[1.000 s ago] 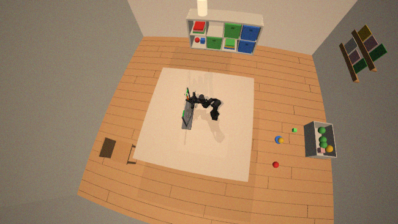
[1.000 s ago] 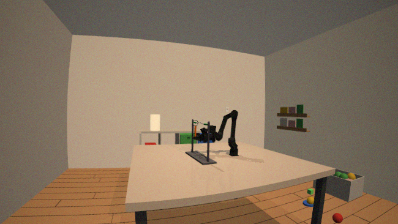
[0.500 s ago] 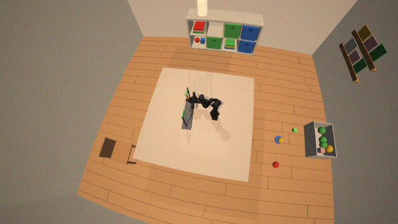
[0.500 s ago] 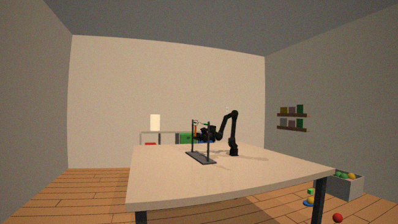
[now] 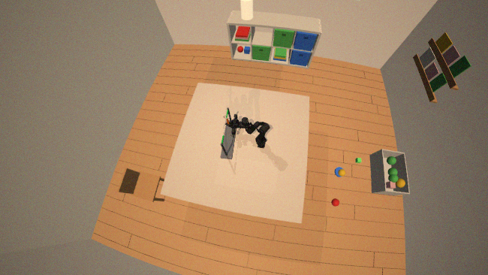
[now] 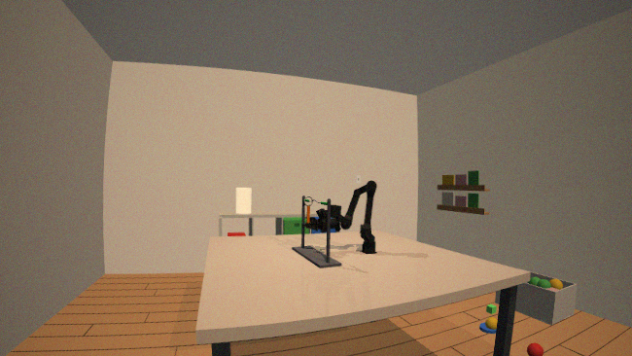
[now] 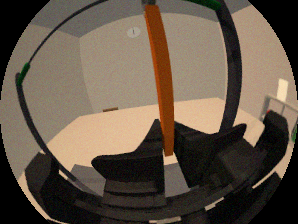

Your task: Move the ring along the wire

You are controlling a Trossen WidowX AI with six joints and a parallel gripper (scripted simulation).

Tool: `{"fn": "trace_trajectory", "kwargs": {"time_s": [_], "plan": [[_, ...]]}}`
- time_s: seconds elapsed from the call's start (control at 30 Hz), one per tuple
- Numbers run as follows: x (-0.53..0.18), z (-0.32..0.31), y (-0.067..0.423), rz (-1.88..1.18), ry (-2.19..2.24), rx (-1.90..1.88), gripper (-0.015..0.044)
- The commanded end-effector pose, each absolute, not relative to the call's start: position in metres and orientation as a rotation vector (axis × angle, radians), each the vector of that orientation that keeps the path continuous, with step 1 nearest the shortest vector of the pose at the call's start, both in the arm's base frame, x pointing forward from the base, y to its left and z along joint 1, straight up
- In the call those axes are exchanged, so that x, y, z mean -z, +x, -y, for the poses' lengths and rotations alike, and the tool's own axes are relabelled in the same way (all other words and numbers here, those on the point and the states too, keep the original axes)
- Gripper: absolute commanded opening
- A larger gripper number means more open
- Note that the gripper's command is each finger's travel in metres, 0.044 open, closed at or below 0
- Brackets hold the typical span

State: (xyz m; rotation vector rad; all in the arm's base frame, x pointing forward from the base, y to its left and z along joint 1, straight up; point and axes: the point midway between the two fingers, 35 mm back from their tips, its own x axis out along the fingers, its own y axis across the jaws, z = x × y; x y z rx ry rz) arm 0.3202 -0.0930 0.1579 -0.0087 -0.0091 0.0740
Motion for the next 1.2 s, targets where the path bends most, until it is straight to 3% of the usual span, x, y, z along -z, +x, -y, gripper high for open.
{"fn": "trace_trajectory", "kwargs": {"time_s": [0.0,1.17], "plan": [[-0.159,0.09,0.319,0.011,-0.01,-0.069,-0.015],[-0.159,0.045,0.317,0.008,0.078,-0.017,-0.015]]}}
